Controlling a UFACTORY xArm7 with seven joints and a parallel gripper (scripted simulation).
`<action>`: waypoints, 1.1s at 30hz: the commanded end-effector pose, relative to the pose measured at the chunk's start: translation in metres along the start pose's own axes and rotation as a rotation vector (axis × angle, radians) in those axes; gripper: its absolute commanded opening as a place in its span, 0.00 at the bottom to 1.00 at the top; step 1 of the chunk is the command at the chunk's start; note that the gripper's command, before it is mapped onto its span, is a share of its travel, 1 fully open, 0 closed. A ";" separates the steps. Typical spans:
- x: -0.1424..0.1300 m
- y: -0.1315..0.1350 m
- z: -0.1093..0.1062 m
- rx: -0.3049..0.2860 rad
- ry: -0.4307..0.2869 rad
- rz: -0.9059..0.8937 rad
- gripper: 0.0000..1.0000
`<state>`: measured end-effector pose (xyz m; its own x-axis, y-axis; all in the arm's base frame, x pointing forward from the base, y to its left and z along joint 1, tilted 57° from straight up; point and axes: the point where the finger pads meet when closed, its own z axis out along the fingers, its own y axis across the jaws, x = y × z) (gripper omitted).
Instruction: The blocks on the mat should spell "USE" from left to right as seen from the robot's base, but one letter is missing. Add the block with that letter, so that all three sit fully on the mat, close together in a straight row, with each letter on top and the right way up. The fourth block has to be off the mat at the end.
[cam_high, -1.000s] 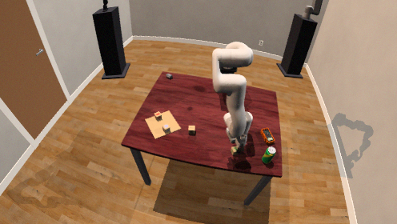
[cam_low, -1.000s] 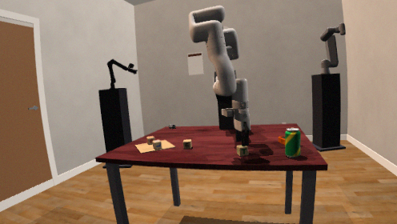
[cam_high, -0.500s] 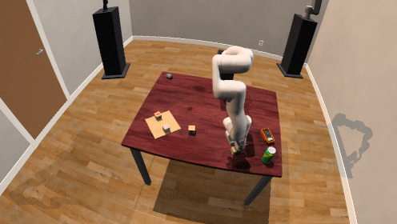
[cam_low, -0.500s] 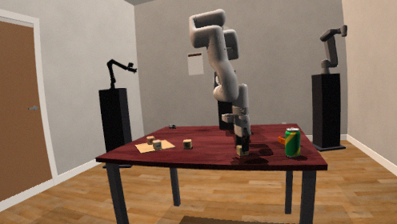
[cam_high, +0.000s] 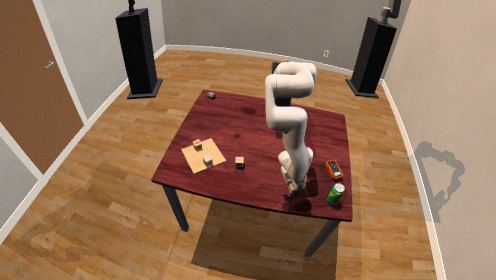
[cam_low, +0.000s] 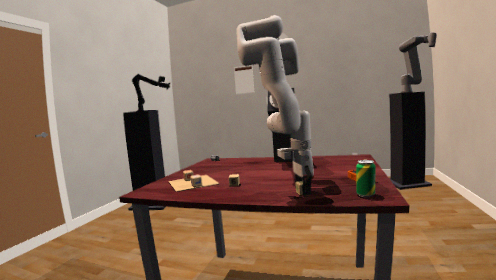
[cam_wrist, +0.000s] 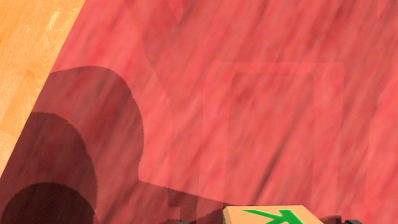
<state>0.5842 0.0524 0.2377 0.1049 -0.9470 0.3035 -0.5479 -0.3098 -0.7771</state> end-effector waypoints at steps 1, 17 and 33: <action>0.000 -0.001 0.000 0.003 -0.001 0.000 0.84; 0.000 -0.001 0.000 0.003 -0.001 0.000 0.84; 0.000 -0.001 0.000 0.003 -0.001 0.000 0.62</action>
<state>0.5849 0.0523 0.2373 0.1050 -0.9471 0.3033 -0.5470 -0.3098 -0.7777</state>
